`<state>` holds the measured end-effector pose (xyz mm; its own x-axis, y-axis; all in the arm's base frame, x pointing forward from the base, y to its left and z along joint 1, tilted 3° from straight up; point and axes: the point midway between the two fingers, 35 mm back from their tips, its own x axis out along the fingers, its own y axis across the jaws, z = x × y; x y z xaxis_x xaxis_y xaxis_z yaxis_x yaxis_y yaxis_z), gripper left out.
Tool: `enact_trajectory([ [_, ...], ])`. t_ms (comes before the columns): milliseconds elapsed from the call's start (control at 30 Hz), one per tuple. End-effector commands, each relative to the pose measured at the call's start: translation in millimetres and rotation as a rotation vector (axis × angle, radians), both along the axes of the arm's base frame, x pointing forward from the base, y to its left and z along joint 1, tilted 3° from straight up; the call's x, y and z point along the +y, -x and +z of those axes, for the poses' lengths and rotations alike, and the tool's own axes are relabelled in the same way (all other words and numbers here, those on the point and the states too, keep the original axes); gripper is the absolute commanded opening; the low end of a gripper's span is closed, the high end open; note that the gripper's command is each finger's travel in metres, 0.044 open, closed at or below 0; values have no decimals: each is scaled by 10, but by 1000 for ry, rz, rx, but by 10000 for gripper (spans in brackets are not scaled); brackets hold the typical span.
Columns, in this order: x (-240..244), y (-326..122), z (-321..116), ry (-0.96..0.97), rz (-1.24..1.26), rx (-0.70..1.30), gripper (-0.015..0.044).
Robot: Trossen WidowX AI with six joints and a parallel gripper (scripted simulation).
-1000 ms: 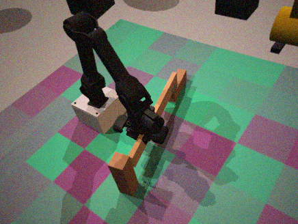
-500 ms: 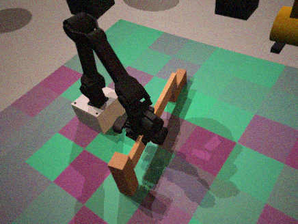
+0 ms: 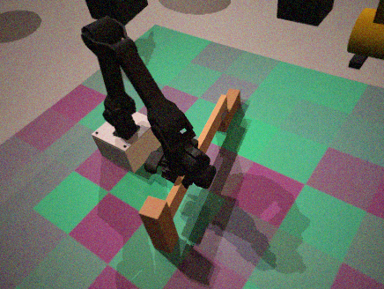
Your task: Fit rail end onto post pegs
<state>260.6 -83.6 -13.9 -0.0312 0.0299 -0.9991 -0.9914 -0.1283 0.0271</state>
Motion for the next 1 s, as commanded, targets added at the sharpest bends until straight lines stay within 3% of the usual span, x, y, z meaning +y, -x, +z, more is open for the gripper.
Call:
enact_trajectory([
  [0,-18,-14,3,1,3,-4,0],
  [967,-108,-26,7,2,3,-4,0],
])
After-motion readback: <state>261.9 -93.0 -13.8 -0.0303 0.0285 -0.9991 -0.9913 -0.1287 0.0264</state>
